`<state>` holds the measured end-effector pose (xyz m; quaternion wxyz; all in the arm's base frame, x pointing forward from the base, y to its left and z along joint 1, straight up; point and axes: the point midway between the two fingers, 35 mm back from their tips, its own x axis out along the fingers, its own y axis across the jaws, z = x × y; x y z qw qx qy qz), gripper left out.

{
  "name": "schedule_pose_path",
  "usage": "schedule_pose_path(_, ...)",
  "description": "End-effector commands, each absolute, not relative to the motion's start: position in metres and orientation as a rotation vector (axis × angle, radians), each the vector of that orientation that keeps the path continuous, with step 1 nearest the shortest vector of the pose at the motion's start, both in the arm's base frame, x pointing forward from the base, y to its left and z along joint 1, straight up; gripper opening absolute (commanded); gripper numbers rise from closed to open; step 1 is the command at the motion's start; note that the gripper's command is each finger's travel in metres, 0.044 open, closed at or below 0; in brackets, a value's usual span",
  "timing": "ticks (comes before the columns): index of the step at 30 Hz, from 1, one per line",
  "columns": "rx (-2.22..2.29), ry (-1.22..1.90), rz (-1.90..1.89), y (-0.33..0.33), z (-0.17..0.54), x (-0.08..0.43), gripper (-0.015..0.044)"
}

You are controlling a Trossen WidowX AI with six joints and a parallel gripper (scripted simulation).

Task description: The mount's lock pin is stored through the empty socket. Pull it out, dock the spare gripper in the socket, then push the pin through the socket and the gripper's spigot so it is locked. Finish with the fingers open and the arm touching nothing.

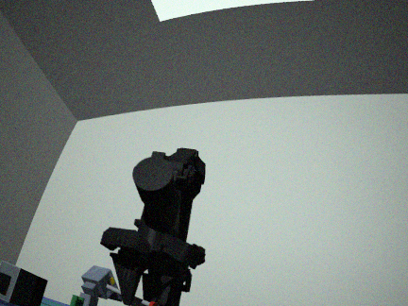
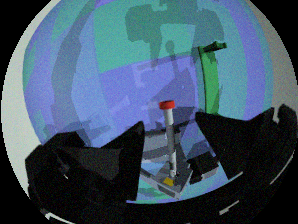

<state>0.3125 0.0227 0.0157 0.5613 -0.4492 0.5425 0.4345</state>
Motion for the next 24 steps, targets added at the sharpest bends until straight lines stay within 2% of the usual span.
schedule_pose_path(1, -1.051, 1.282, 1.03, 0.0236, 0.0085, 0.3105, 0.03)
schedule_pose_path(9, -1.051, 1.282, 1.03, 0.0238, 0.0029, 0.3098, 0.03)
schedule_pose_path(20, -1.051, 1.282, 1.03, 0.0238, 0.0029, 0.3098, 0.0011)
schedule_pose_path(24, -1.051, 1.282, 1.03, 0.0238, 0.0029, 0.3099, 0.0)
